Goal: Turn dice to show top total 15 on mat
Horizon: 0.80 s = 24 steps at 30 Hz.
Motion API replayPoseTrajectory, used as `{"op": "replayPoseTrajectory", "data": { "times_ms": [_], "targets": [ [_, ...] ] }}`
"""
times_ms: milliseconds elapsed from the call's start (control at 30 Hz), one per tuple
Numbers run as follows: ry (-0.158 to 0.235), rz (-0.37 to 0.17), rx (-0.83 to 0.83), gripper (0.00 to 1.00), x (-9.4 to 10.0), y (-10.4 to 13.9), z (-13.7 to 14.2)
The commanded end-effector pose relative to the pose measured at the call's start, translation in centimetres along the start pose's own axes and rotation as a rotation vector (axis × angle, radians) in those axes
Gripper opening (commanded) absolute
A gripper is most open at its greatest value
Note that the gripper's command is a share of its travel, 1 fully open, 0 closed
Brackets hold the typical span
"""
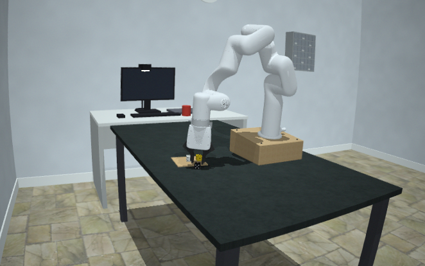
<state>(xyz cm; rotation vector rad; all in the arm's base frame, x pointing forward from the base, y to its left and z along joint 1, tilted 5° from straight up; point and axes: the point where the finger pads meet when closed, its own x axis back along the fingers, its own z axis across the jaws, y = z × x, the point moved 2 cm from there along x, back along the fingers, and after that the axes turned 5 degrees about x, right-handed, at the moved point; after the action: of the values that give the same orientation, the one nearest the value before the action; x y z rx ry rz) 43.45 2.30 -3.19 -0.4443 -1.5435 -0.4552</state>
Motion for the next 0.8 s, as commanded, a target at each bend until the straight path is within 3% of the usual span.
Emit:
{"op": "replayPoseTrajectory", "data": {
  "times_ms": [0, 367, 767],
  "targets": [
    [-0.002, -0.002, 0.000, 0.42, -0.4, 0.1, -0.1],
    [-0.002, -0.002, 0.000, 0.42, -2.0, 0.2, 0.0],
    [-0.002, -0.002, 0.000, 0.42, -2.2, 0.2, 0.0]
  ]
}}
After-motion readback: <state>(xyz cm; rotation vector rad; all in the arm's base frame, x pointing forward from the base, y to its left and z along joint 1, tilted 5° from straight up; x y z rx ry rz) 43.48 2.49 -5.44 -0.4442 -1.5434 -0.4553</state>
